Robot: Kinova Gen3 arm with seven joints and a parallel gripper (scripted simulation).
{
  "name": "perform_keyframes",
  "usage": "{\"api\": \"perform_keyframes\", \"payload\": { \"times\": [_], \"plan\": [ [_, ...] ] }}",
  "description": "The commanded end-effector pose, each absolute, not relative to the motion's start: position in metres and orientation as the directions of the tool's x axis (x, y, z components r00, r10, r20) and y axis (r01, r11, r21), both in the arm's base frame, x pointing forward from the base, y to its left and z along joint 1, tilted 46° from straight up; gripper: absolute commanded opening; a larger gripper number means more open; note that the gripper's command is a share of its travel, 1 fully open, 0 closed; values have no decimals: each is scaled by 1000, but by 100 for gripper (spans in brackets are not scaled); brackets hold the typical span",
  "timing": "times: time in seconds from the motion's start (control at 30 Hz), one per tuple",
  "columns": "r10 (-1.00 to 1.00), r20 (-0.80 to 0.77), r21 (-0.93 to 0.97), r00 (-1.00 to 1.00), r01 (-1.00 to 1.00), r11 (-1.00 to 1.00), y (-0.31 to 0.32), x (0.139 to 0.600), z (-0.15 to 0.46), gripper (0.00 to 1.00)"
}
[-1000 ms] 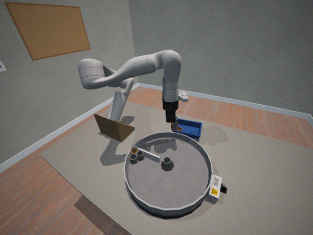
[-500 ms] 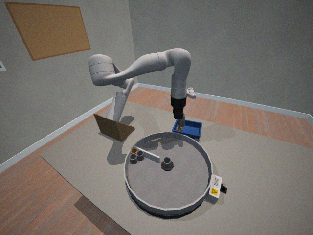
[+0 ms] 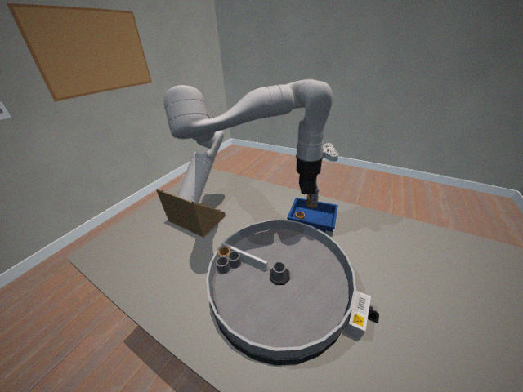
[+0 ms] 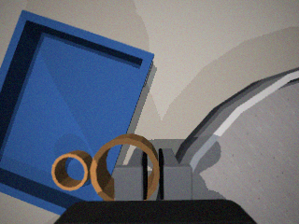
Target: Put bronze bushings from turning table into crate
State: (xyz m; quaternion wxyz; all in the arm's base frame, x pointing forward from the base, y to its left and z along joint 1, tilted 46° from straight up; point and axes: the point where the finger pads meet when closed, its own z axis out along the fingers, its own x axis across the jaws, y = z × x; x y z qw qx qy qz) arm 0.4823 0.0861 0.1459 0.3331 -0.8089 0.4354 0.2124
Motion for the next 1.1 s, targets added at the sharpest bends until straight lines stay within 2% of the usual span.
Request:
{"api": "perform_keyframes", "payload": {
  "times": [0.0, 0.37, 0.53, 0.93, 1.07],
  "plan": [
    [-558, -617, -362, 554, -830, -425, 106, 490, 161, 0],
    [-558, -617, -362, 554, -830, -425, 106, 490, 161, 0],
    [-558, -618, -362, 554, -831, -424, 142, 514, 196, 0],
    [-558, -618, -362, 554, -831, -424, 142, 514, 196, 0],
    [-558, -618, -362, 554, -830, -425, 159, 512, 181, 0]
  ]
}}
